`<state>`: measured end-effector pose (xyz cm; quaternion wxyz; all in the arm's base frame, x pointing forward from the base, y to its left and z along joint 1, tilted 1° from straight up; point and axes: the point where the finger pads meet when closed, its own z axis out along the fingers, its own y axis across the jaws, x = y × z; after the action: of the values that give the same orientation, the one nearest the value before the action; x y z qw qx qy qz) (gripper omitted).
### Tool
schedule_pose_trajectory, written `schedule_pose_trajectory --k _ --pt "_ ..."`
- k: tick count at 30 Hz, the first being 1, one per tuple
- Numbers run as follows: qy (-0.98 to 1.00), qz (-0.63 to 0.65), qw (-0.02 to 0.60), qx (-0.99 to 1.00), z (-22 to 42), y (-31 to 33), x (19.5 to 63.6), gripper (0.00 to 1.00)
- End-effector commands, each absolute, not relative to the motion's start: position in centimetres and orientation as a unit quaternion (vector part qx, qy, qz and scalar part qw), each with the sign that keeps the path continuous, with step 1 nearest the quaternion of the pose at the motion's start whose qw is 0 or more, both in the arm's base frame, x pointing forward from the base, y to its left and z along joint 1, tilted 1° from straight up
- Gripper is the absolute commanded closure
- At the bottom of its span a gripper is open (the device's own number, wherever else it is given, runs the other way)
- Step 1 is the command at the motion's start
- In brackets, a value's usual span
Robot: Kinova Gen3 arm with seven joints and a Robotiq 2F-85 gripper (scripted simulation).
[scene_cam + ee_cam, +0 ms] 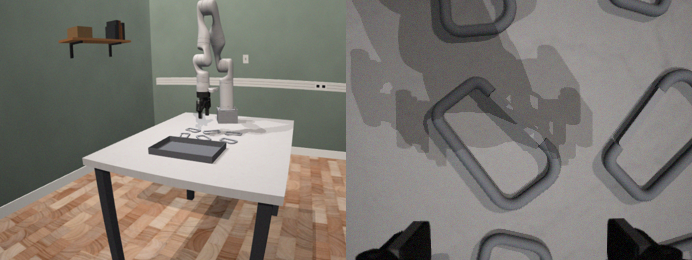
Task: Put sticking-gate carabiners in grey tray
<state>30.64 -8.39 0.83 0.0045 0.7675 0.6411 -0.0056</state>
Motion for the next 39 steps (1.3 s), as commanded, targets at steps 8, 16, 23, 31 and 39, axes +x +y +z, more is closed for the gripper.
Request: schedule_pose_trajectory --k 8,16,23,31,39 --pt "0.641 -0.005 0.005 0.768 5.3 -7.7 32.8 0.0" --pt "0.641 -0.005 0.005 0.768 5.3 -7.7 32.8 0.0" --pt "0.641 -0.006 0.003 0.767 9.5 -7.0 34.8 0.0" --pt "0.641 -0.006 0.003 0.767 9.5 -7.0 34.8 0.0" --pt "0.643 -0.005 0.0 0.766 13.7 -6.2 36.9 0.0"
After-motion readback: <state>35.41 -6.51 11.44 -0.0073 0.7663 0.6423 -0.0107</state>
